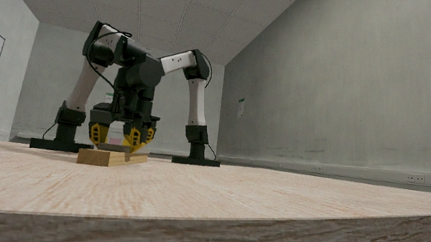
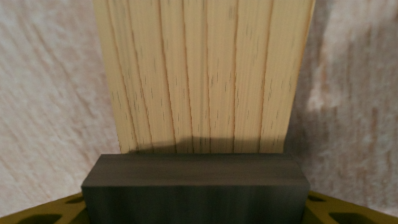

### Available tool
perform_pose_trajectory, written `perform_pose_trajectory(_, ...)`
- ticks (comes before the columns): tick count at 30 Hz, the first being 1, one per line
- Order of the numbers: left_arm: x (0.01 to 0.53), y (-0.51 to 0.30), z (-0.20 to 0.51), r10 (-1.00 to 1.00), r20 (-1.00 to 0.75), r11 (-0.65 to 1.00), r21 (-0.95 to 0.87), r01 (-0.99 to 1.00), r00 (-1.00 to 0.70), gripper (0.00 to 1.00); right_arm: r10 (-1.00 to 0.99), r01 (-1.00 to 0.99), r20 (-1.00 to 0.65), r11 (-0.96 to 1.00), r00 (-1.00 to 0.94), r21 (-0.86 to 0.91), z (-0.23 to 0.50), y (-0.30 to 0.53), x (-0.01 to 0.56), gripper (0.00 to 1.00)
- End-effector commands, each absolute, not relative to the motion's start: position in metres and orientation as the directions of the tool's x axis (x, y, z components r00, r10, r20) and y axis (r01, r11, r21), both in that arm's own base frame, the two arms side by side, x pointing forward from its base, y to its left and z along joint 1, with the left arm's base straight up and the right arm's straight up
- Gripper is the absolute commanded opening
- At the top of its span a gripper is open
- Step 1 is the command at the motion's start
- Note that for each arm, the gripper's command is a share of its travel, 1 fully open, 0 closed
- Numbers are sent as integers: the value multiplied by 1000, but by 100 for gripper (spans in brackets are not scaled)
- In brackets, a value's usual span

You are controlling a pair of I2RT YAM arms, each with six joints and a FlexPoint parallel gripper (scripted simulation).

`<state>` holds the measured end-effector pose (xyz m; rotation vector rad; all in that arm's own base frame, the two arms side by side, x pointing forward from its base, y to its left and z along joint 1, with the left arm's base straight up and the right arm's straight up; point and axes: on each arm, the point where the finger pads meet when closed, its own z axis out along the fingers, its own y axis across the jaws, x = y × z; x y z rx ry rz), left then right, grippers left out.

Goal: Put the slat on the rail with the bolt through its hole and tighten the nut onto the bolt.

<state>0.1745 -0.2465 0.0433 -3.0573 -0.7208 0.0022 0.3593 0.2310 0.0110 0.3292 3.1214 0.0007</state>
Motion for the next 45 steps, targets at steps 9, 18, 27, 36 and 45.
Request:
perform_pose_trajectory(9,178,-250,55,945,-11,-326,24,945,326,36,209,209,-19,978,-978,16,18,233,363,67)
perform_pose_trajectory(18,177,-251,58,982,-24,186,14,982,-186,36,209,209,-19,978,-978,16,18,233,363,67)
perform_pose_trajectory(27,177,-251,59,783,-26,622,1,783,-621,36,209,209,-19,978,-978,16,18,233,363,67)
perform_pose_trajectory(36,177,-251,60,372,-21,928,-12,373,-928,36,209,209,-19,978,-978,16,18,233,363,67)
perform_pose_trajectory(45,176,-251,60,-104,-12,994,-19,-104,-994,36,209,209,-19,978,-978,16,18,233,363,67)
